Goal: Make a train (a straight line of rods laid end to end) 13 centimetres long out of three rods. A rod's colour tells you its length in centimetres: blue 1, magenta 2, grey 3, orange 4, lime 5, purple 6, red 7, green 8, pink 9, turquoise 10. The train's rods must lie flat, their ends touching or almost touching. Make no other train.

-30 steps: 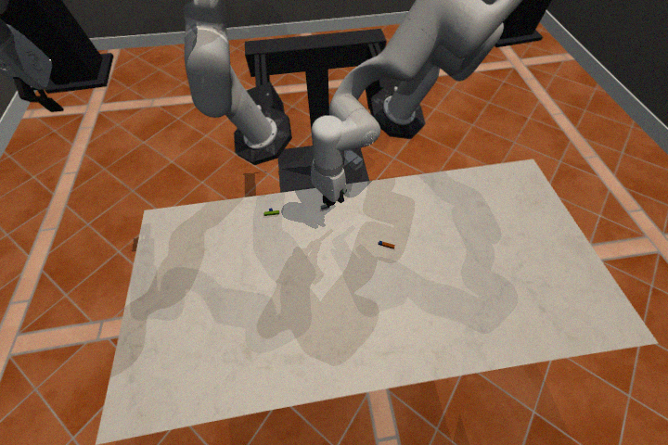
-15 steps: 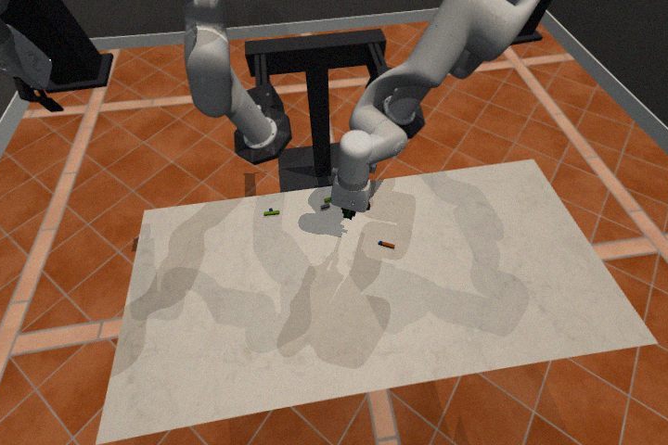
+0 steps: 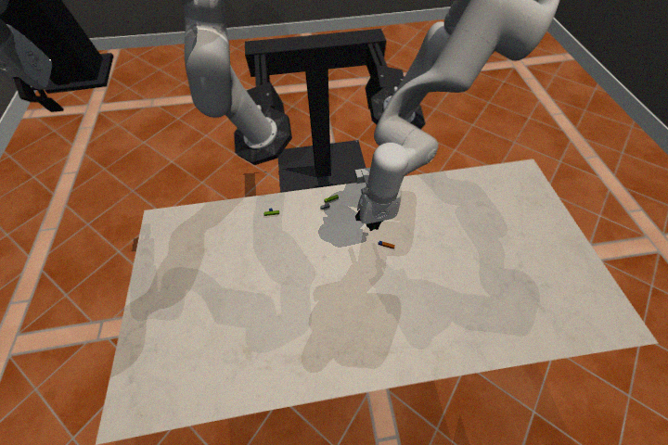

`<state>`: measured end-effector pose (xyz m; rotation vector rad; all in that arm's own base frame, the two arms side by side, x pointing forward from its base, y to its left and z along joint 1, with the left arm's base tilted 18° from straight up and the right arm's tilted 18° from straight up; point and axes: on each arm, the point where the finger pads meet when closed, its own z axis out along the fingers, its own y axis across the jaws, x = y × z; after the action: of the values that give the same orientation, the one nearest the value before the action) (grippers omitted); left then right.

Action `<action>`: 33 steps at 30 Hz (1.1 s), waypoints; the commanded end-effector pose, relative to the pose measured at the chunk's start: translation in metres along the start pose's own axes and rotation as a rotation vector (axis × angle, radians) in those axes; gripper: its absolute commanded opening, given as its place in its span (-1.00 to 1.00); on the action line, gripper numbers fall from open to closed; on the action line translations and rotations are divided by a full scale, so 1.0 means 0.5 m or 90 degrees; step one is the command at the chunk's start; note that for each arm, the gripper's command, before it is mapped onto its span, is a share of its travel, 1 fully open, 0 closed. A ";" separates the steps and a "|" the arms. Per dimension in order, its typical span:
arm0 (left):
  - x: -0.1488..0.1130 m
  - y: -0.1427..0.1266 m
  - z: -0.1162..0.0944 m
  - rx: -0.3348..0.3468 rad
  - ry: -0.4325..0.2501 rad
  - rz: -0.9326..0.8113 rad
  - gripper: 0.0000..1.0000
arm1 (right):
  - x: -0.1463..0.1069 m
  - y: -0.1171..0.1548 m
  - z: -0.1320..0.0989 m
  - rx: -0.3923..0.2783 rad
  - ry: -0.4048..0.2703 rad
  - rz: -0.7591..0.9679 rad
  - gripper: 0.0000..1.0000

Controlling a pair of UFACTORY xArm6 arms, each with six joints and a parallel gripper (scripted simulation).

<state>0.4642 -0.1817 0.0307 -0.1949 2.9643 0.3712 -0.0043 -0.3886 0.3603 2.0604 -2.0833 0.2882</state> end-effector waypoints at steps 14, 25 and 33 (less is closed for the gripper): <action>-0.104 0.154 -0.007 -0.002 -0.012 -0.395 -0.89 | 0.002 0.000 -0.003 0.000 0.002 0.000 1.00; -0.151 0.260 -0.010 -0.004 -0.019 -0.635 -0.89 | 0.002 0.000 -0.003 0.000 0.002 0.000 1.00; -0.154 0.267 -0.010 -0.004 -0.019 -0.650 -0.89 | 0.002 0.000 -0.003 0.000 0.002 0.000 1.00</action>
<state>0.5176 -0.0466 0.0770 -1.5495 2.4025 0.2250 -0.0043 -0.3886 0.3603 2.0604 -2.0833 0.2882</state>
